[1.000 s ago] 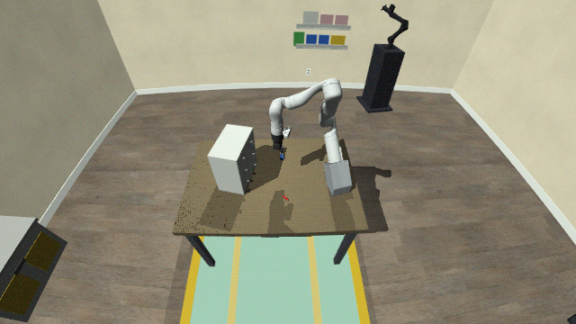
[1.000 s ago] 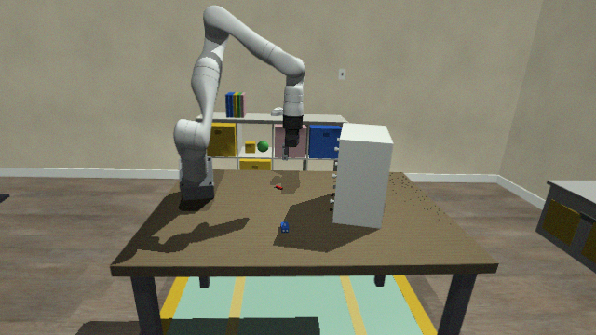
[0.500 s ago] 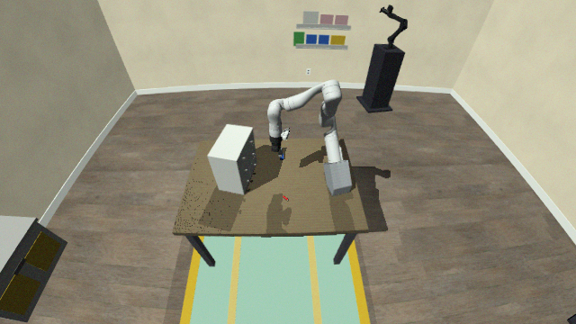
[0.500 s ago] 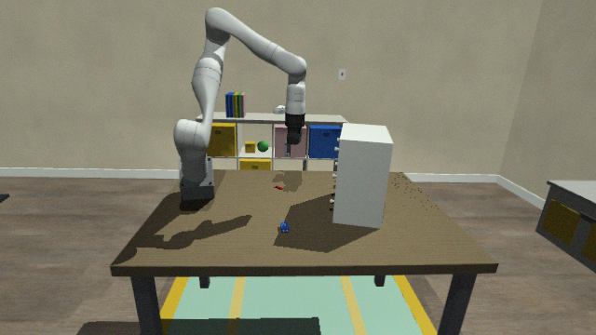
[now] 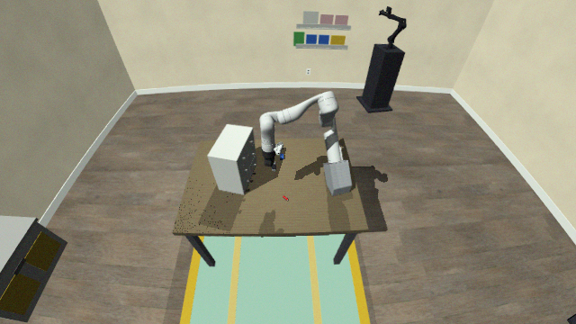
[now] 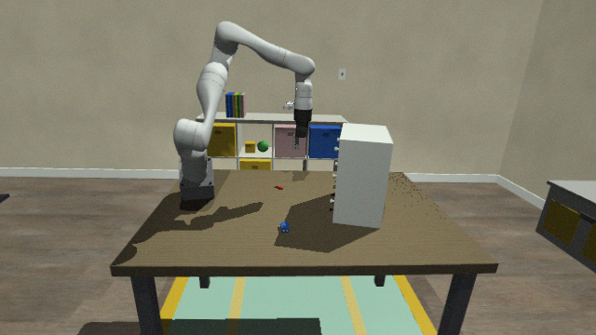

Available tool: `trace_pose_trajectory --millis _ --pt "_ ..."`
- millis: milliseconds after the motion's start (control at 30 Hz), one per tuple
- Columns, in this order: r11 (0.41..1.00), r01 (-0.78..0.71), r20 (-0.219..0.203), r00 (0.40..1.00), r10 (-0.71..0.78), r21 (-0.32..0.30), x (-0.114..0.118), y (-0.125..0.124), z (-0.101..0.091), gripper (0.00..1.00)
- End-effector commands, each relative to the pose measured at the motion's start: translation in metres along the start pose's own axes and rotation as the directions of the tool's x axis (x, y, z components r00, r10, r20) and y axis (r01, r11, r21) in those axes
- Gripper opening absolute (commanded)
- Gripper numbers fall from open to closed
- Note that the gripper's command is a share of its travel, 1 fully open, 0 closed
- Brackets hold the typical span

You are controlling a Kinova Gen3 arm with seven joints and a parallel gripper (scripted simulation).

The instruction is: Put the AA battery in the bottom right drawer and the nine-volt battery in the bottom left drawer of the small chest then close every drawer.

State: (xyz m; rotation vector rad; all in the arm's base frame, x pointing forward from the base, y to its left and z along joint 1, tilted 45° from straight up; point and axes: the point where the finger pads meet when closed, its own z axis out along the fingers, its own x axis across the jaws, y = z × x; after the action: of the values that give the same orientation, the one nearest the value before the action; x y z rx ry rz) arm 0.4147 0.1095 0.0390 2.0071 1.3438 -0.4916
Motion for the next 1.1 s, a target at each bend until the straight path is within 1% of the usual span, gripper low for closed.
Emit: trace_pose_trajectory --millis 0,267,500,733,800,1067 --pt "1.0 -0.001 0.007 1.0 0.001 -0.001 0.0 0.003 0.003 0.0" --pt "1.0 -0.001 0.007 1.0 0.001 -0.007 0.0 0.003 0.003 0.0" --pt "1.0 0.0 0.007 1.0 0.001 -0.028 0.0 0.005 0.006 0.0" --pt "0.997 0.0 0.007 1.0 0.001 -0.073 0.0 0.008 0.011 0.0" --pt "0.997 0.0 0.007 1.0 0.001 -0.073 0.0 0.008 0.011 0.0" --pt "0.988 0.0 0.007 1.0 0.001 -0.151 0.0 0.015 0.02 0.0"
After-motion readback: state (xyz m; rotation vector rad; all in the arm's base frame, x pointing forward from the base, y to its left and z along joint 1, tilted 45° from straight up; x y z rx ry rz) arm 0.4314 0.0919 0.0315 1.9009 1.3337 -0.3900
